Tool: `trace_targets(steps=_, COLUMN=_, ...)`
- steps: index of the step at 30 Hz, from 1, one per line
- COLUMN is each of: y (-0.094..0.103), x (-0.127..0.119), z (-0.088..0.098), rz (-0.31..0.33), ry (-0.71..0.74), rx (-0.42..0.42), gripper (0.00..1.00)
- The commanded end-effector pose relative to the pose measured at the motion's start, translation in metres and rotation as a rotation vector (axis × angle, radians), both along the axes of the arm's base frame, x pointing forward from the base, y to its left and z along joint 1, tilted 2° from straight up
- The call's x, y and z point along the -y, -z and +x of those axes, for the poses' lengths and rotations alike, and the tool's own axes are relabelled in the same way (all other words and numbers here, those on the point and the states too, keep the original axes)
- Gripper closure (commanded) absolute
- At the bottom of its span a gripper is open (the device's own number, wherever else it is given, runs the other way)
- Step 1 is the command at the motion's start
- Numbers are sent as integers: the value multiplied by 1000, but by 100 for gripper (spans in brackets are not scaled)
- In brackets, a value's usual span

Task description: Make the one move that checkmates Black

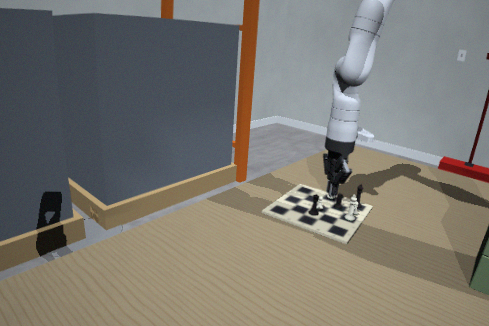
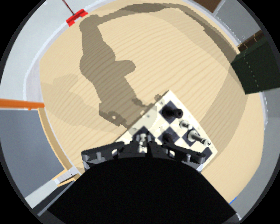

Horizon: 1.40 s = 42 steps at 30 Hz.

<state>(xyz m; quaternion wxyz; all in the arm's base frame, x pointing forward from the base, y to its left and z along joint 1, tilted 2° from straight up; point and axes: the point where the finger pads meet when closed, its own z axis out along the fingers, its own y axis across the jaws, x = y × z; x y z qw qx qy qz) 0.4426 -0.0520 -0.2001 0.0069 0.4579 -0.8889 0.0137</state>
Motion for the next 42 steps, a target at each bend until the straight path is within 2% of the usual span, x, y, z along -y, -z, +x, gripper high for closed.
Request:
trace_targets(steps=1, y=-1, x=0, z=1, rz=0, ry=0, rx=2, gripper=100)
trace_targets(steps=42, y=3, x=0, z=1, rz=0, ry=0, rx=2, gripper=100)
